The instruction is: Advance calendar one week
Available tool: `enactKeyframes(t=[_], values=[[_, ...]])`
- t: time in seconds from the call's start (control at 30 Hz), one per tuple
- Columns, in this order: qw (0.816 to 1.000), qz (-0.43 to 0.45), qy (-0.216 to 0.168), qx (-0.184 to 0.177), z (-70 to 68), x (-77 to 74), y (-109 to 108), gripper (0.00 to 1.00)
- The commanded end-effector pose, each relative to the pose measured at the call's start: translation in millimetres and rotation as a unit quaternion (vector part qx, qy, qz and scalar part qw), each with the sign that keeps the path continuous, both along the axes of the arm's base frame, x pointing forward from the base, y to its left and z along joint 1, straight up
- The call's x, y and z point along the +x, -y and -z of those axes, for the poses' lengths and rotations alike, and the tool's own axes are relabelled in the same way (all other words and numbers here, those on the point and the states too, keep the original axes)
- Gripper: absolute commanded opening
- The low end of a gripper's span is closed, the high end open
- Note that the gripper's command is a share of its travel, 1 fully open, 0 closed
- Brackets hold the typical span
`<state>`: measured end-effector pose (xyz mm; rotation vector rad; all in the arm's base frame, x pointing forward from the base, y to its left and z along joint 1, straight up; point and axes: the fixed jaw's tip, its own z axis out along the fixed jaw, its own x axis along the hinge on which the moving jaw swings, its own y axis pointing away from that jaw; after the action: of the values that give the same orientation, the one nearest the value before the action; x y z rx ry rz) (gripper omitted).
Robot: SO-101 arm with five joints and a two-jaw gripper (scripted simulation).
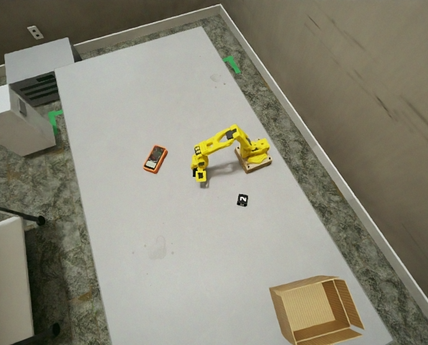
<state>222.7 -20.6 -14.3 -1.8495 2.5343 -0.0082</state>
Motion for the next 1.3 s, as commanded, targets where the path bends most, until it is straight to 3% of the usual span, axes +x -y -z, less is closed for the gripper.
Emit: enactKeyframes(t=[0.0,0.67,1.27], values=[[1.0,0.006,-0.005,0.001,1.4,-1.2,2.0,0.25],[1.0,0.006,-0.005,0.001,1.4,-1.2,2.0,0.02],[1.0,0.006,-0.005,0.001,-1.0,-1.2,2.0,0.0]])
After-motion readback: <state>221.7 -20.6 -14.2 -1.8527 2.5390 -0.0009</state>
